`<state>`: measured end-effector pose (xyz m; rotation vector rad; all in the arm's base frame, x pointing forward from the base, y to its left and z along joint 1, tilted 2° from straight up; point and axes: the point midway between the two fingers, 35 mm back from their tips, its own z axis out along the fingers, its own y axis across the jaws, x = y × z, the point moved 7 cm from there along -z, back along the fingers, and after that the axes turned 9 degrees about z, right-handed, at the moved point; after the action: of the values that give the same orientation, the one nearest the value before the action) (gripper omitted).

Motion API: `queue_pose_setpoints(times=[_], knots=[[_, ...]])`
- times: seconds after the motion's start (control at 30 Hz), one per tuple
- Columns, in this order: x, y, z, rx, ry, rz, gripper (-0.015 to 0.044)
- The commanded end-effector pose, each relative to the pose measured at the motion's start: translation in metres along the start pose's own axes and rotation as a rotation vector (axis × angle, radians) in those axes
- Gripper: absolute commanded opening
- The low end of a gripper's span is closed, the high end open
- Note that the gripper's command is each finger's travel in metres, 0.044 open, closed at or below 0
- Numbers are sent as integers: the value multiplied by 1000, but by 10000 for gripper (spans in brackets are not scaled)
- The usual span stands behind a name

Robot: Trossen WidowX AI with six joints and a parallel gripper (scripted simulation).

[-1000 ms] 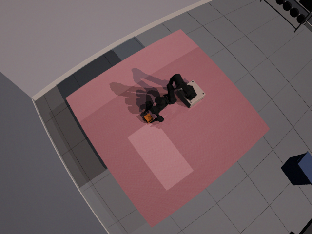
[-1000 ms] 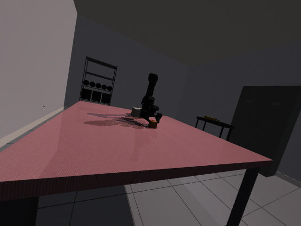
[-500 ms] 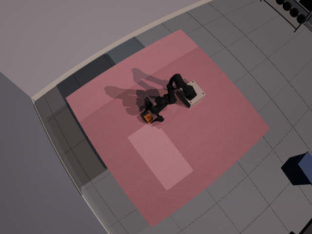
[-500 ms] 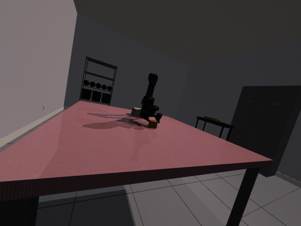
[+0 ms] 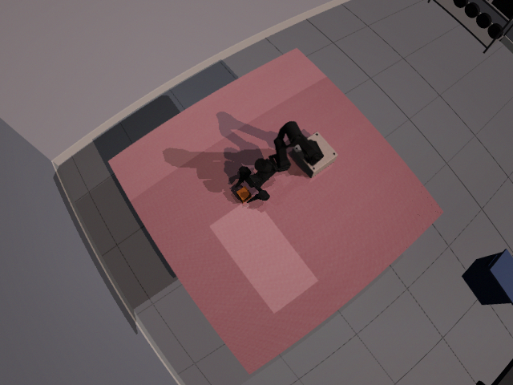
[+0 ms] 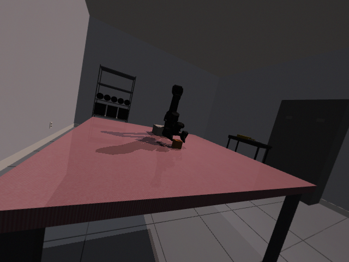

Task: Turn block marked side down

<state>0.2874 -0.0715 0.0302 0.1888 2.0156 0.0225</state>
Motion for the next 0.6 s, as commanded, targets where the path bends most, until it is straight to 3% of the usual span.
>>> queue_pose_setpoints(times=[0.0,0.23,0.47,0.57], knots=[[0,0,0,-3,7,5,440],[-33,2,5,34,225,12,440],[-77,12,-34,70,467,3,440],[-81,13,-40,73,491,2,440]])
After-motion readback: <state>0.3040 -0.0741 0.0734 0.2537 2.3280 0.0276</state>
